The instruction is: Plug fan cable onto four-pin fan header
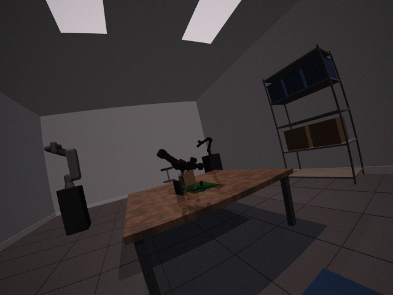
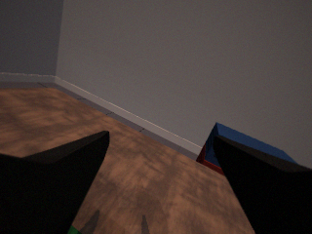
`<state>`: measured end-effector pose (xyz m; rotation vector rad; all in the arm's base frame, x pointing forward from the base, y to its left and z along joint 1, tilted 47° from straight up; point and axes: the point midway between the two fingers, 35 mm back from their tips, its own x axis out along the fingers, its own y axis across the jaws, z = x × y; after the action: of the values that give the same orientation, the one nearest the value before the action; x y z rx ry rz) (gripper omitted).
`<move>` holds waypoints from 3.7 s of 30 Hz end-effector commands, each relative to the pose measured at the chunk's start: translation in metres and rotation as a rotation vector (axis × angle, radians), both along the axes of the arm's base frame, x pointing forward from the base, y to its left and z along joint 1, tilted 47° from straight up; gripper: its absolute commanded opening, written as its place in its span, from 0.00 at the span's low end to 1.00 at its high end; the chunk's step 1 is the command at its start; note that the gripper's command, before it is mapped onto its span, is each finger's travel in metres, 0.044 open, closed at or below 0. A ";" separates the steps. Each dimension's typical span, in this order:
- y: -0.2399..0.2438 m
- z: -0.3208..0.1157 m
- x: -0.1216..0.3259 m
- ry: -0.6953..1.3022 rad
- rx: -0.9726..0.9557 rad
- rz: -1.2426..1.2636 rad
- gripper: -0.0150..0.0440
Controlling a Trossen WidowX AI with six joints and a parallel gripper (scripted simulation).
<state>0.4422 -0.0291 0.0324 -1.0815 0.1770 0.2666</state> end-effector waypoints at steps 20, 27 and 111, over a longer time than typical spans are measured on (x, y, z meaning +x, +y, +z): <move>0.033 -0.098 -0.067 0.855 0.346 -1.074 1.00; 0.037 -0.065 -0.092 0.774 0.212 -1.358 1.00; -0.074 -0.131 -0.125 0.697 0.037 -1.500 0.42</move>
<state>0.3172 -0.1029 -0.0990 -0.5435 1.5037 -0.7258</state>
